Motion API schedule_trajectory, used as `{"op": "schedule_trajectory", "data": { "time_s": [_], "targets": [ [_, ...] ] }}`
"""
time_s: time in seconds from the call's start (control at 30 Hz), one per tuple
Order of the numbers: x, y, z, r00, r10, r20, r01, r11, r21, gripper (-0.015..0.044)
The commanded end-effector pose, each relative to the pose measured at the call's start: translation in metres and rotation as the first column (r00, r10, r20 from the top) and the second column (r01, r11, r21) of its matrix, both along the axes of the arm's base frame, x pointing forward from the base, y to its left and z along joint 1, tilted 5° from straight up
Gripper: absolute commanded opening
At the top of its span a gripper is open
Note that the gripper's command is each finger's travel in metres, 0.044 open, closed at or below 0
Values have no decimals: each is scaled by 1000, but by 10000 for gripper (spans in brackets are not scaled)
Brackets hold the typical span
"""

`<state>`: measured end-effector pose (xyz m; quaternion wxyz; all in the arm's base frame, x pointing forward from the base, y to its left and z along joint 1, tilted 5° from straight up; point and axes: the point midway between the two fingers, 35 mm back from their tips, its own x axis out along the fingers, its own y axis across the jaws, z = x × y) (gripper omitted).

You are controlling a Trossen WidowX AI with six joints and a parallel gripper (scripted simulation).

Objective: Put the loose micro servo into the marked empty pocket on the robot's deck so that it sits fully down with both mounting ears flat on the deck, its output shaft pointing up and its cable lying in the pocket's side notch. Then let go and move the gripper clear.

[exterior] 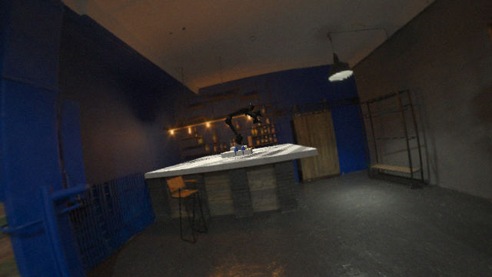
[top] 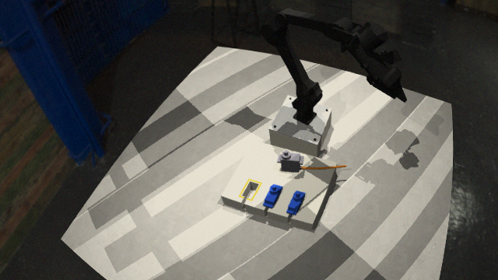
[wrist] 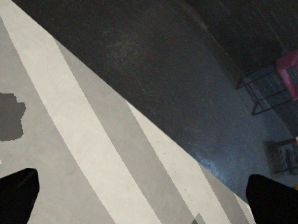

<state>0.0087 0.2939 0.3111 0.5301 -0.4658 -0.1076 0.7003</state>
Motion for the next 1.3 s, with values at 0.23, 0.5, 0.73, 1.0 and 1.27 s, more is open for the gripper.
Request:
{"op": "schedule_trajectory", "data": {
  "time_s": [0.23,0.5,0.73,1.0,1.27],
  "targets": [
    [94,-28,-75,976,-175,132,206,938,-280,440],
    [151,-82,-126,950,-266,163,312,812,-493,440],
    [178,-146,-167,934,-334,127,331,675,-659,440],
    [179,-217,-201,910,-413,22,271,554,-787,440],
    [178,-218,-212,910,-415,19,268,552,-789,440]
  ]
}}
